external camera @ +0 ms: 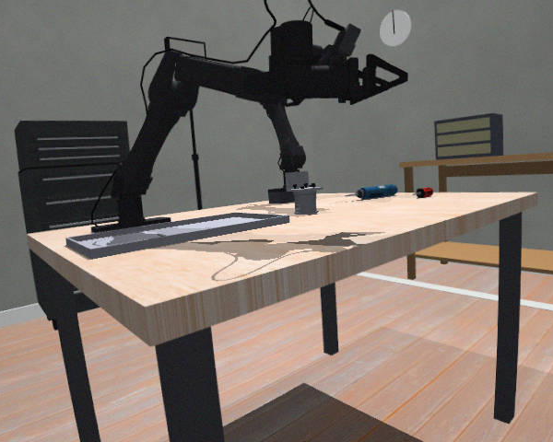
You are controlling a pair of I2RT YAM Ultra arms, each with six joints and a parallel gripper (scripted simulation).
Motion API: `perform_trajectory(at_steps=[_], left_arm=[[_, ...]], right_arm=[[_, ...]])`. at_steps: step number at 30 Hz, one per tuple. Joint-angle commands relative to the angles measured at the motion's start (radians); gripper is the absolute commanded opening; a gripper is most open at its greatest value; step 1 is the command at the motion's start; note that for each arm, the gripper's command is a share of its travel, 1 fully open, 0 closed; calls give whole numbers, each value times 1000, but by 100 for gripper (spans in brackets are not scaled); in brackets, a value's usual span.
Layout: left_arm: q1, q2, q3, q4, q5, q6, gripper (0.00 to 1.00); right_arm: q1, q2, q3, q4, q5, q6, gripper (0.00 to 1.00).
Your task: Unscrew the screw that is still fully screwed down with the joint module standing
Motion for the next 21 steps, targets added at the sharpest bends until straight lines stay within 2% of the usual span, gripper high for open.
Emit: perform_trajectory(at_steps=[1,17,18,21], left_arm=[[0,-7,10,-7,19,-2,100],[0,-7,10,-7,19,-2,100],[0,-2,5,2,2,0,82],[0,-2,5,2,2,0,82]], right_arm=[[0,-11,8,-8,0,-1,100],[0,-11,8,-8,0,-1,100],[0,-7,4,3,0,0,100],[0,-7,4,3,0,0,100]])
